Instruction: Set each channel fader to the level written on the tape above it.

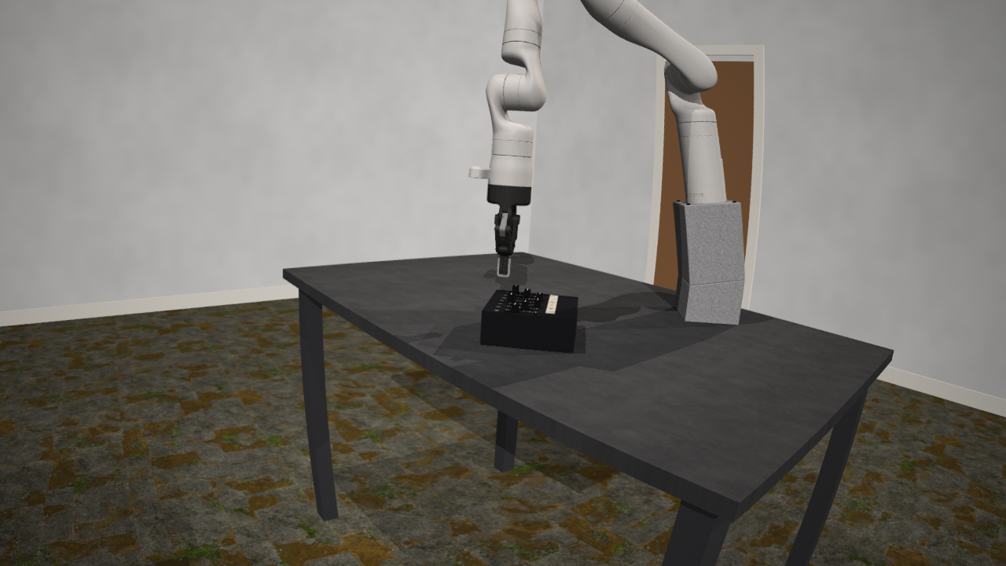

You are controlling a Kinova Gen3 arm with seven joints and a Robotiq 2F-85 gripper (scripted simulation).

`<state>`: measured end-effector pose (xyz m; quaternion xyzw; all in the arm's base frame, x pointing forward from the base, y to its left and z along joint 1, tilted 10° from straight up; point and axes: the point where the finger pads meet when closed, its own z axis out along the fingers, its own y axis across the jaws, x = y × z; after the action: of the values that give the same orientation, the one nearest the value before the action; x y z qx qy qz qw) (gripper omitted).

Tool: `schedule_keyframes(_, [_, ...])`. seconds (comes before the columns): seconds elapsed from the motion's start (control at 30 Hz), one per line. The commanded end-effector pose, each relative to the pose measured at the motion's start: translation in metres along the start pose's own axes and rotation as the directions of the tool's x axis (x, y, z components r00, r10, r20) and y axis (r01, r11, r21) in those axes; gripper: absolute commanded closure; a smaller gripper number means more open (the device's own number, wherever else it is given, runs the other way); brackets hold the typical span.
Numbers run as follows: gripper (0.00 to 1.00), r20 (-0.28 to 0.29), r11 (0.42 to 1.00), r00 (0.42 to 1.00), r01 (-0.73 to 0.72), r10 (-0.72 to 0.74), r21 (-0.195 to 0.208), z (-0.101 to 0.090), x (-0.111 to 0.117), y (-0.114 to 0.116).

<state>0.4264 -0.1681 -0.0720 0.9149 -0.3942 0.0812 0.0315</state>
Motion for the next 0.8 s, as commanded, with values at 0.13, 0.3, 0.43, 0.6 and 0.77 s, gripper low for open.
schedule_keyframes(0.13, [1.00, 0.001, 1.000, 1.000, 0.002, -0.002, 0.000, 0.0046, -0.0006, -0.0005])
schedule_keyframes(0.3, [1.00, 0.001, 1.000, 1.000, 0.002, -0.002, 0.000, 0.0070, -0.0006, -0.0004])
schedule_keyframes(0.43, [1.00, 0.001, 1.000, 1.000, 0.002, -0.002, 0.000, 0.0077, -0.0005, -0.0004])
schedule_keyframes(0.6, [1.00, 0.001, 1.000, 1.000, 0.002, -0.002, 0.000, 0.0087, -0.0005, -0.0004])
schedule_keyframes(0.77, [1.00, 0.001, 1.000, 1.000, 0.002, -0.002, -0.001, 0.0090, -0.0005, -0.0004])
